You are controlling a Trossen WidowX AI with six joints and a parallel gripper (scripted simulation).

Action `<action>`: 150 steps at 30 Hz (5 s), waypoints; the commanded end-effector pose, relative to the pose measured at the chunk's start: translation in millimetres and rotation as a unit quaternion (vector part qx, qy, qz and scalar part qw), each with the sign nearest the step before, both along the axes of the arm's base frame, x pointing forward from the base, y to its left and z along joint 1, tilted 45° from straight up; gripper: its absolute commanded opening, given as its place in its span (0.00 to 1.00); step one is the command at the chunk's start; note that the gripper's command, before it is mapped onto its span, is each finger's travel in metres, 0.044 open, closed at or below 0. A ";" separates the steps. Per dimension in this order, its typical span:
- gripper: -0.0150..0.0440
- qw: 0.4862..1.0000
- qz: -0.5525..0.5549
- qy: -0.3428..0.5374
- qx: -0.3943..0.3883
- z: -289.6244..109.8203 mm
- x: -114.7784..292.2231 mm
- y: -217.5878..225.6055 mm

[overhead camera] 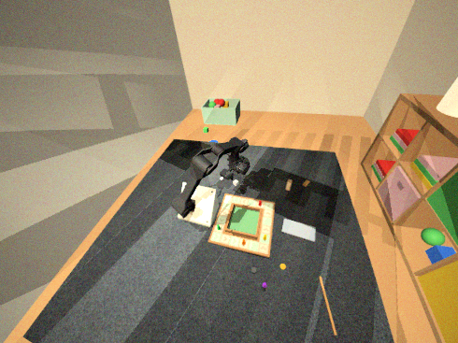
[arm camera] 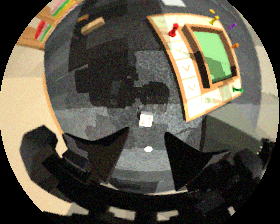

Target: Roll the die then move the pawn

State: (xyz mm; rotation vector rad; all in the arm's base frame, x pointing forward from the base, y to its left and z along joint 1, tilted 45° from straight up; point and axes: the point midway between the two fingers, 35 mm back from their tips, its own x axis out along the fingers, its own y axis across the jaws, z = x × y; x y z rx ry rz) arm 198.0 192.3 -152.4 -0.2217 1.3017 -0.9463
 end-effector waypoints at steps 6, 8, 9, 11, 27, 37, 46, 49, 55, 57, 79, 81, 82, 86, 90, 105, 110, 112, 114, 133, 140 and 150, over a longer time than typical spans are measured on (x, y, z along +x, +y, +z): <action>0.72 1.000 -0.011 -0.009 0.004 -9.4 1.0 -7.6; 0.72 1.000 -0.011 -0.009 0.004 -10.2 1.0 -8.4; 0.72 1.000 -0.011 -0.009 0.004 -12.9 0.8 -10.9; 0.72 1.000 -0.011 -0.009 0.004 -19.3 0.4 -17.3; 0.72 1.000 -0.011 -0.010 0.004 -34.6 -0.4 -32.3; 0.68 1.000 -0.011 -0.010 0.003 -42.8 -1.3 -41.0; 0.41 1.000 -0.011 -0.010 0.003 -42.8 -1.3 -41.0; 0.34 1.000 -0.011 -0.010 0.003 -42.8 -1.3 -41.0; 0.25 1.000 0.016 -0.008 0.017 -31.8 3.1 -17.4; 0.25 1.000 0.016 -0.008 0.017 -26.3 4.1 -9.4; 0.25 1.000 -0.004 -0.002 0.006 39.0 3.8 52.0; 0.25 1.000 0.013 0.015 0.008 42.6 8.4 48.5; 0.25 0.999 0.023 0.025 0.010 44.6 10.9 46.5; 0.25 0.996 0.063 0.063 0.014 52.5 20.6 38.1; 0.25 0.989 0.103 0.100 0.018 60.5 29.8 29.4; 0.25 0.939 0.250 0.234 0.029 90.0 59.5 -7.3; 0.25 0.914 0.296 0.276 0.031 99.6 67.7 -20.8; 0.25 0.902 0.314 0.293 0.031 103.4 70.7 -26.4; 0.25 0.890 0.332 0.310 0.032 107.2 73.5 -32.1; 0.25 0.746 0.485 0.456 0.031 141.8 92.6 -89.3; 0.25 0.680 0.531 0.505 0.030 153.9 95.9 -111.4; 0.25 0.576 0.587 0.568 0.028 170.4 96.9 -143.3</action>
